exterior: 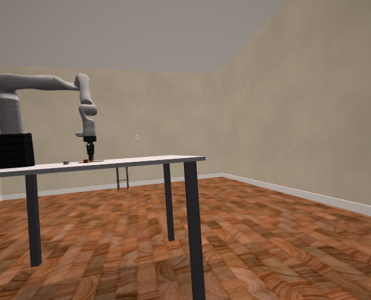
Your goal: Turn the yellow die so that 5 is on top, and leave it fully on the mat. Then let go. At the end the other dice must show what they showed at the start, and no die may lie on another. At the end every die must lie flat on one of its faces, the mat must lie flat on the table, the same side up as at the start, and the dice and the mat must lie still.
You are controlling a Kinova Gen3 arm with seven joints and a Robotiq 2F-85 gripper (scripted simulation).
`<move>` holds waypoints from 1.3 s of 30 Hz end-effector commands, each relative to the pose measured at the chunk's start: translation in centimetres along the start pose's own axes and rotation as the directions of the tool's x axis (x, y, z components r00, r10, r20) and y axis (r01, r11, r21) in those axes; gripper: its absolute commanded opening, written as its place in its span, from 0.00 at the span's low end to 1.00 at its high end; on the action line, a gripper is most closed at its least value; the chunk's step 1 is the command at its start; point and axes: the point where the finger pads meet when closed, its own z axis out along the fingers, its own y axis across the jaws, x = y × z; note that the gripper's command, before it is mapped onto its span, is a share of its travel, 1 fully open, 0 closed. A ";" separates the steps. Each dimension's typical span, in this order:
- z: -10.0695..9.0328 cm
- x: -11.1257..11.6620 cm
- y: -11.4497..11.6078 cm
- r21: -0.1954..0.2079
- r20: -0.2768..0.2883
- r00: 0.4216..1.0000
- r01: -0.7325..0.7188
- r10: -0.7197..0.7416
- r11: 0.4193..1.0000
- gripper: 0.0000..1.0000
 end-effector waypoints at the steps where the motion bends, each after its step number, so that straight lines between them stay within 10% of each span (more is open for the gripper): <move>1: -0.1 -0.1 0.0 0.000 0.001 1.000 0.000 0.000 1.000 0.35; 36: -9.1 0.0 0.0 0.000 0.001 1.000 0.000 0.000 1.000 0.35; 37: -9.1 0.0 0.0 0.000 0.001 1.000 0.000 0.000 1.000 1.00; 39: -9.1 0.0 0.0 0.000 0.001 1.000 0.000 0.000 1.000 1.00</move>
